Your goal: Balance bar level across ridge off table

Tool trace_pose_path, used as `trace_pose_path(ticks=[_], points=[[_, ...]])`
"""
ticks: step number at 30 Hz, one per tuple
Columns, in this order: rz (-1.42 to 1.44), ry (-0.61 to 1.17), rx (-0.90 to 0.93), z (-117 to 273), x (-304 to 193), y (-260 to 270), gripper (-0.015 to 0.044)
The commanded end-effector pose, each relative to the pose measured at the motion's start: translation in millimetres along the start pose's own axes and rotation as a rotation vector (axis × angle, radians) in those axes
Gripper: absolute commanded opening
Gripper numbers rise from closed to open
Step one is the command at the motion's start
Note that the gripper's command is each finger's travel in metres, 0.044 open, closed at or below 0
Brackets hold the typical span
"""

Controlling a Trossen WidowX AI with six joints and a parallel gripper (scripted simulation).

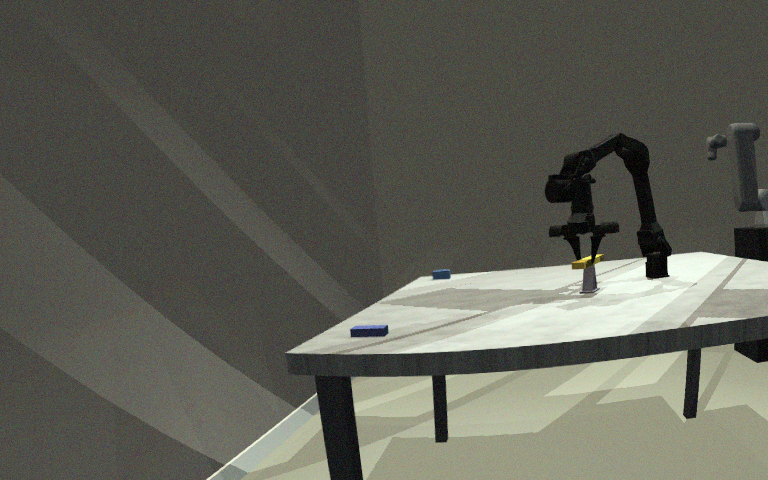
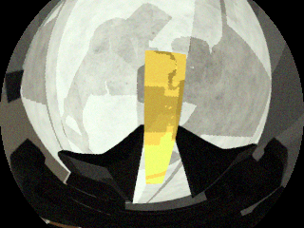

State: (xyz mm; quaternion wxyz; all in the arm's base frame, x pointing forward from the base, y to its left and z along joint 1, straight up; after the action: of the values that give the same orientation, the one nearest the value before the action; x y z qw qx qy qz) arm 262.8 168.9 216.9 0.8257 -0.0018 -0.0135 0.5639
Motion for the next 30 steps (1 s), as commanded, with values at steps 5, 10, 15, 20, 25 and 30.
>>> trace_pose_path(ticks=[5,10,15,20,25,30], points=[[0.0,0.0,0.0,0.1,0.0,0.0,0.0173],[0.0,0.0,0.0,0.1,0.0,0.0,0.0185],[0.0,0.0,0.0,0.1,0.0,0.0,0.0185],[0.0,0.0,0.0,0.1,0.0,0.0,0.0185],[0.0,0.0,0.0,0.1,0.0,0.0,0.029],[0.0,0.0,0.0,0.1,0.0,0.0,0.0421]])
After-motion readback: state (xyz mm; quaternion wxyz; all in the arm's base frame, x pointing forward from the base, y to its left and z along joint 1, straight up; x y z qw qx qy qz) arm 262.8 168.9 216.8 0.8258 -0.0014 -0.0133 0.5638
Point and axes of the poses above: the point midway between the two fingers, 35 mm back from their tips, its own z axis back along the fingers, its own y axis across the jaws, x = y × z, the point moved 10 cm from there along z, back along the fingers, and after that the axes turned 5 degrees about z, right-handed, at the moved point
